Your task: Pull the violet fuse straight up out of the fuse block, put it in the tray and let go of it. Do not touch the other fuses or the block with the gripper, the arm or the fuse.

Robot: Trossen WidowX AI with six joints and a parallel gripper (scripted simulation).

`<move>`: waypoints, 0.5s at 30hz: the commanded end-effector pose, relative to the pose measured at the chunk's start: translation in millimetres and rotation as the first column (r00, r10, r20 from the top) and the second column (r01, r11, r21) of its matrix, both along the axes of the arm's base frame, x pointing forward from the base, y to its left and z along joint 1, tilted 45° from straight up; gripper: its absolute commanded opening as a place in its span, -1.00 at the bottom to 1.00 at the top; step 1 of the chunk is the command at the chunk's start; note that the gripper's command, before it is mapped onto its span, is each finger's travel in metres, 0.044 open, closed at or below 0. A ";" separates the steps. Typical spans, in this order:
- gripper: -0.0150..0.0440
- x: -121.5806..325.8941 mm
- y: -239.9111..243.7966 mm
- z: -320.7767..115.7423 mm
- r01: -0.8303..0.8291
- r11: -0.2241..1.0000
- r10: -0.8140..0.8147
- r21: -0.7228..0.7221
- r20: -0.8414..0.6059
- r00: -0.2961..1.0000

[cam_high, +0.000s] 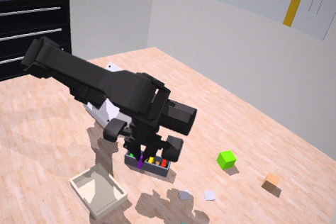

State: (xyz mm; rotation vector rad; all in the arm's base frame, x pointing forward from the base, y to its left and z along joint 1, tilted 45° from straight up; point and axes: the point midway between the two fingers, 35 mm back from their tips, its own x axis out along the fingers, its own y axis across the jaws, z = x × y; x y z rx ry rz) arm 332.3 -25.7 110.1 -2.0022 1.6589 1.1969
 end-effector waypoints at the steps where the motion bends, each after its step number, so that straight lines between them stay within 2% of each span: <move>1: -0.49 -9.2 -23.6 20.0 -0.002 1.000 0.002 -0.008 -0.011 1.000; 15: -0.49 -45.6 -81.9 76.9 0.001 1.000 -0.001 -0.029 -0.013 1.000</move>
